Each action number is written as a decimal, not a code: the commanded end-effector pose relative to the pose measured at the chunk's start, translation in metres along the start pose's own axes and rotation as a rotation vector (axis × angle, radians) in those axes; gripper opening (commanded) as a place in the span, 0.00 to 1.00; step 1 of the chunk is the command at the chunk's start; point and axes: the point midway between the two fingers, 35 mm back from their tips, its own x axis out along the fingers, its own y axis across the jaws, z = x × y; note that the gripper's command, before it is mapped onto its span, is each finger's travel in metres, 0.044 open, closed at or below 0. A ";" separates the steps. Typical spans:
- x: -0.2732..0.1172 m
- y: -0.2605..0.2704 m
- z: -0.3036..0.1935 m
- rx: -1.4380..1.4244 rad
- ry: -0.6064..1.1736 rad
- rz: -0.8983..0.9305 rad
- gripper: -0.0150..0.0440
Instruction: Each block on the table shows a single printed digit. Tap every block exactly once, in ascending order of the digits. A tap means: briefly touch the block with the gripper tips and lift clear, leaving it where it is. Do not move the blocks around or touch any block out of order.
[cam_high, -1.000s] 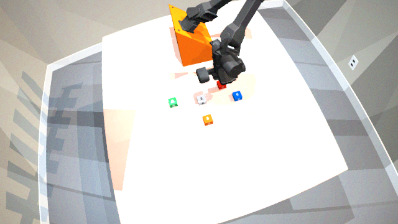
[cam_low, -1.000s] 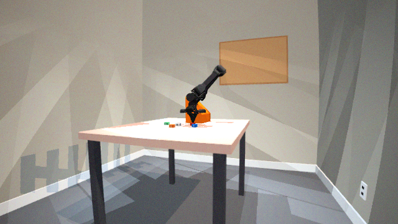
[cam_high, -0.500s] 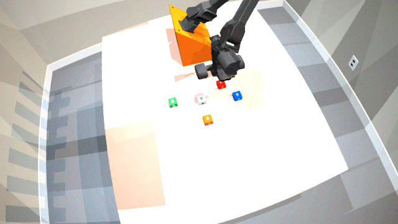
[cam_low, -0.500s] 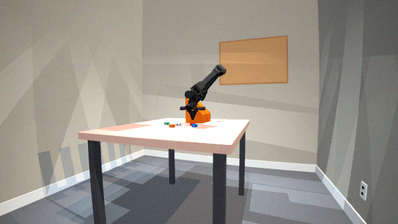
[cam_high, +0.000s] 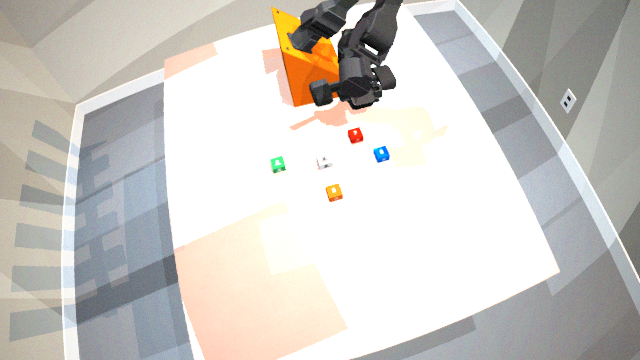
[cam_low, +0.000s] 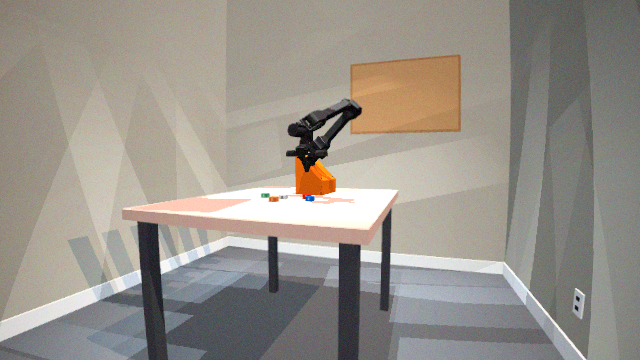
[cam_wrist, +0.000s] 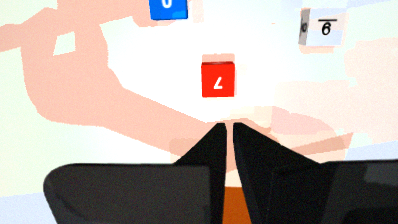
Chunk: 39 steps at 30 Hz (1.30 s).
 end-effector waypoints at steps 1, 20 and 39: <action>-0.004 -0.010 0.008 -0.004 -0.001 -0.003 0.29; 0.067 -0.107 0.054 -0.007 -0.003 -0.004 0.29; 0.097 -0.106 0.053 -0.006 -0.003 -0.001 0.29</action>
